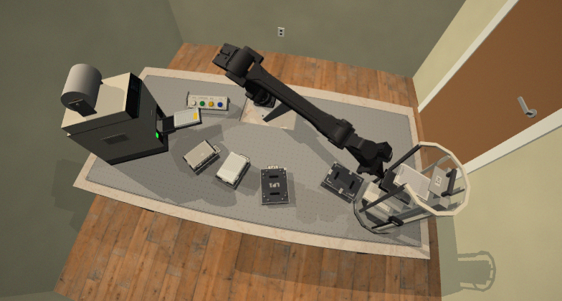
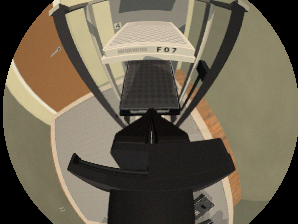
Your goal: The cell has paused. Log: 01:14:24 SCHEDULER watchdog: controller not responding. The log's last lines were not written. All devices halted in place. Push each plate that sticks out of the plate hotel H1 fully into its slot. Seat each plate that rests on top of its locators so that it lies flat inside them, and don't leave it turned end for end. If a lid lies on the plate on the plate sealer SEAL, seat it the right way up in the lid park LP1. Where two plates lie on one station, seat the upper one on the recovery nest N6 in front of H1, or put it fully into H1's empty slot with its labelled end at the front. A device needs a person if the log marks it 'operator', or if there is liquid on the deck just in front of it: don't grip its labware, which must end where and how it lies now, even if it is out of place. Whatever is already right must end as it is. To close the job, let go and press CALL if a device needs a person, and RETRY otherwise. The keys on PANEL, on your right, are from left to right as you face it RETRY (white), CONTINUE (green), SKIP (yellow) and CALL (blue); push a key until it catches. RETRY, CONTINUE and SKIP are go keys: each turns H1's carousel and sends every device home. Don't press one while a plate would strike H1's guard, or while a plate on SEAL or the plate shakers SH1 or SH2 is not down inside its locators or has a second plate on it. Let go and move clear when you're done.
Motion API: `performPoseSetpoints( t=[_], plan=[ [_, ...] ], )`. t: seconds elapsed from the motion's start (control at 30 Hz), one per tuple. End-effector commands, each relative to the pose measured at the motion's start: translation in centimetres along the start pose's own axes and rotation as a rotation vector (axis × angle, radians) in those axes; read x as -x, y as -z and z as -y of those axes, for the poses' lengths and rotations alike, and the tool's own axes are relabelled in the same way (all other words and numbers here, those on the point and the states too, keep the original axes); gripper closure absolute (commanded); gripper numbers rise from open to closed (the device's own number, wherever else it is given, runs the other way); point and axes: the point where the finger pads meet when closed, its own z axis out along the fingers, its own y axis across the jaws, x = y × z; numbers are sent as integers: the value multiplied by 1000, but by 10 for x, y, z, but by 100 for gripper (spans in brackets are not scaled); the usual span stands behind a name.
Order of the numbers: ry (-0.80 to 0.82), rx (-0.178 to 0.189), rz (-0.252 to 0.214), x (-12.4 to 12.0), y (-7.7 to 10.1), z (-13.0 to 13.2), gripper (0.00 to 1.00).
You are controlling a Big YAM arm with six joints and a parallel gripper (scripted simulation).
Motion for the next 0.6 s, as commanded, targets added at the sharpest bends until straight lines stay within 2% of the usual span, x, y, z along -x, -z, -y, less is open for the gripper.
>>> performPoseSetpoints(
  t=[0.0, 0.57],
  plan=[
    [-1, 0, 23, 26, -7, -2, 100],
    [1, 3, 25, 31, -13, -5, 100]
  ],
)
